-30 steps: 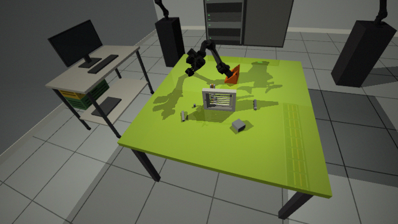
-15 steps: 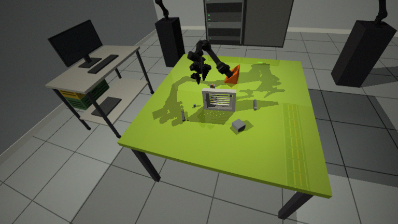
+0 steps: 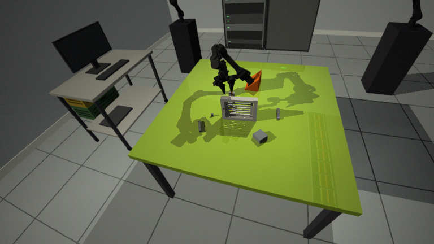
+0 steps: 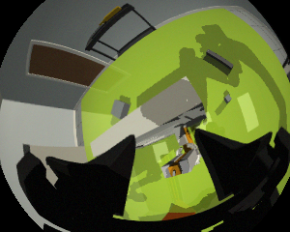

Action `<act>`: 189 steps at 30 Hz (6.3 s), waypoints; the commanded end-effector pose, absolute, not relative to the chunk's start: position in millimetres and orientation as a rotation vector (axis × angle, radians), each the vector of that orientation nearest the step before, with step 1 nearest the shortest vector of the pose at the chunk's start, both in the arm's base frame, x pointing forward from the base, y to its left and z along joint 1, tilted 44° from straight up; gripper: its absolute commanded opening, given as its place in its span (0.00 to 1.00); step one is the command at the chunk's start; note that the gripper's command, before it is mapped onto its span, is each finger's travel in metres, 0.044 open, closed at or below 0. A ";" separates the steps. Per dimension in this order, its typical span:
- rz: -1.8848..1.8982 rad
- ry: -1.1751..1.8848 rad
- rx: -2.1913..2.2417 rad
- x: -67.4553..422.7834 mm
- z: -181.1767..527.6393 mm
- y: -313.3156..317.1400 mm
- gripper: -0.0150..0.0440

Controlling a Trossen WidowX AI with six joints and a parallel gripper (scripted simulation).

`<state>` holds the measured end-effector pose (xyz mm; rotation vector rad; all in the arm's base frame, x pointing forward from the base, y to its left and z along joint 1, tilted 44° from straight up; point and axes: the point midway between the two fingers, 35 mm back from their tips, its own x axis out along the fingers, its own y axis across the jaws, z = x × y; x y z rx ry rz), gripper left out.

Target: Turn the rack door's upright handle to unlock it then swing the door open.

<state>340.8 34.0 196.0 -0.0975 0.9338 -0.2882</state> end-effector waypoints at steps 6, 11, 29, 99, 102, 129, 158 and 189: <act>-0.386 1.121 -0.261 327.8 180.8 42.9 0.76; -0.440 1.205 -0.380 320.0 178.4 46.8 0.76; -0.533 1.328 -0.648 310.2 181.5 53.1 0.76; -0.550 1.519 -0.646 315.4 135.3 7.3 0.30; -0.649 1.467 -0.539 315.4 135.3 7.3 0.30; -1.413 0.751 0.500 315.4 135.2 7.2 0.30; -1.576 0.453 0.821 315.4 135.2 7.2 0.30; -1.221 1.004 0.189 315.4 135.2 7.2 0.76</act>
